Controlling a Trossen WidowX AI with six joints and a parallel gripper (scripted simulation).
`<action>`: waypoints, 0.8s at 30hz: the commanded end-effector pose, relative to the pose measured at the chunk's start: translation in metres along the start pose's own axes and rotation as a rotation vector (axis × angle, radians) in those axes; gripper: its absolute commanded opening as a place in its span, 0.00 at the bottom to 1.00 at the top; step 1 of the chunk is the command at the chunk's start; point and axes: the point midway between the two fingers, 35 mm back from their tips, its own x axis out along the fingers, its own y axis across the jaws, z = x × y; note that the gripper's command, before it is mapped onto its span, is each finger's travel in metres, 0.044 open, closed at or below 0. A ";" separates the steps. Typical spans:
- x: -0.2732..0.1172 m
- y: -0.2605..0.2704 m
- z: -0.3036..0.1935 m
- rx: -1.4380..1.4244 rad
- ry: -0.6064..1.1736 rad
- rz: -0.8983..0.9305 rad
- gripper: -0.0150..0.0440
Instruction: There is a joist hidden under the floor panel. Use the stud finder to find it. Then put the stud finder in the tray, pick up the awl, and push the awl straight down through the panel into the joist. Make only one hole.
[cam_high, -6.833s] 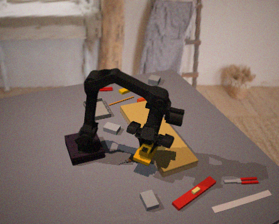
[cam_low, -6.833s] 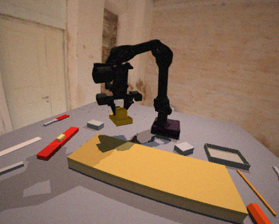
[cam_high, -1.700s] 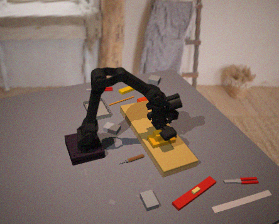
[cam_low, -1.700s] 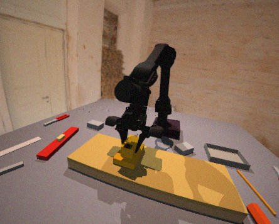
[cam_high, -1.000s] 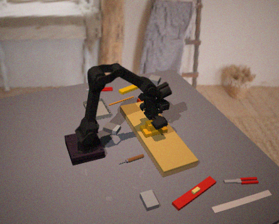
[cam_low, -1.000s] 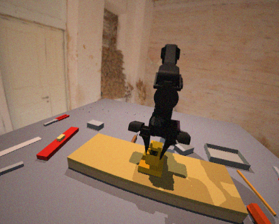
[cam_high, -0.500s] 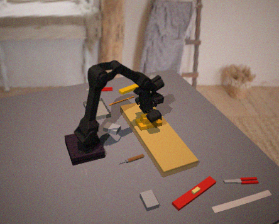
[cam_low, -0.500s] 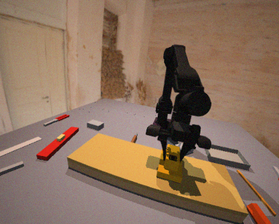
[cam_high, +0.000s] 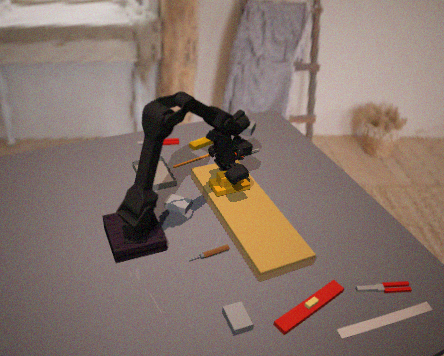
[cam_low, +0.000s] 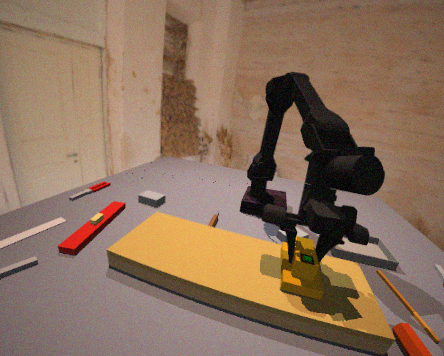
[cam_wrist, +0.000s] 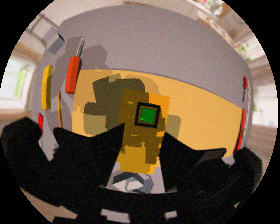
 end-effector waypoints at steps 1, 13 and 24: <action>0.000 0.016 0.000 -0.002 0.001 0.004 0.25; -0.001 0.063 0.000 -0.001 0.002 0.008 0.25; -0.001 0.082 0.000 -0.003 0.000 0.008 0.25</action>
